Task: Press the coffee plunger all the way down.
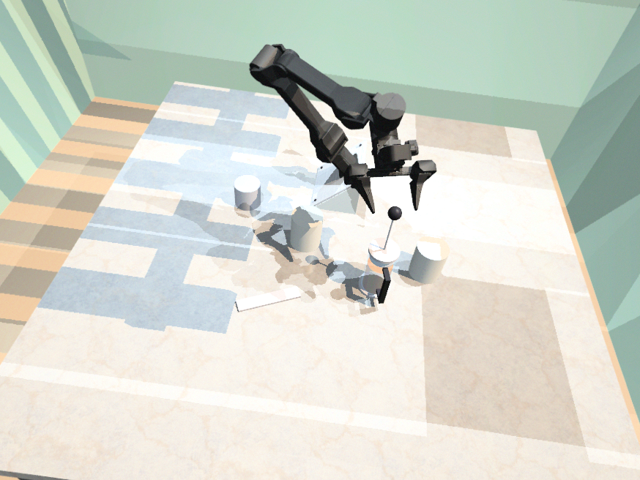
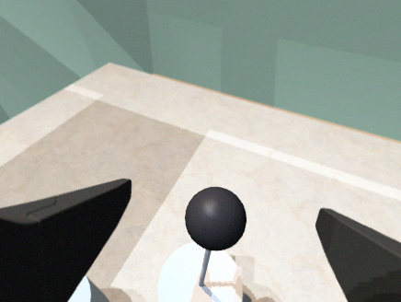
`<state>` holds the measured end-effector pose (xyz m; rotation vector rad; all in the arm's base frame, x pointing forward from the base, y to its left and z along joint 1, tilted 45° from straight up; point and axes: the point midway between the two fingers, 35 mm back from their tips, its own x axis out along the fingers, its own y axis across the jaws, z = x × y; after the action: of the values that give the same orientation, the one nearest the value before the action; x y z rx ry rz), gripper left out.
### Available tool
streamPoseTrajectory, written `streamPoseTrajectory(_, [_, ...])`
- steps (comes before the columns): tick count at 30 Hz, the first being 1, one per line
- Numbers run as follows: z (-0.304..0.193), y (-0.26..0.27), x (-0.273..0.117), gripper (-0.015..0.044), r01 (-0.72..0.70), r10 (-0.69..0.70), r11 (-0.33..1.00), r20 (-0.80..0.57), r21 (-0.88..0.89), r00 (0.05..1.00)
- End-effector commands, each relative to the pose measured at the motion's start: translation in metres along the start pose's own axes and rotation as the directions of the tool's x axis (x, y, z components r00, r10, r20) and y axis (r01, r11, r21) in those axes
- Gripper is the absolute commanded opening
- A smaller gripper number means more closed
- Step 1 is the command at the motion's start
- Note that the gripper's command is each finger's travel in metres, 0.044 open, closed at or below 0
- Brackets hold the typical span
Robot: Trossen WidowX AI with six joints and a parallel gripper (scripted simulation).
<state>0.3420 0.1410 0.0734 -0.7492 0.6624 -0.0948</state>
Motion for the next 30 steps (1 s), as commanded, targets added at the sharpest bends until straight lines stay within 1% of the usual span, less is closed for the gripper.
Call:
streamPoseTrajectory(1, [-0.0045,0.0021,0.0061,0.0440,-0.003,0.003,1.000,-0.009,-0.014,1.000])
streamPoseTrajectory(13, [-0.0045,0.0021,0.0061,0.0125,-0.003,0.003,1.000,-0.009,-0.014,1.000])
streamPoseTrajectory(30, [-0.0113,0.0030,0.0120,0.0124,-0.004,0.004,1.000,-0.010,-0.013,1.000])
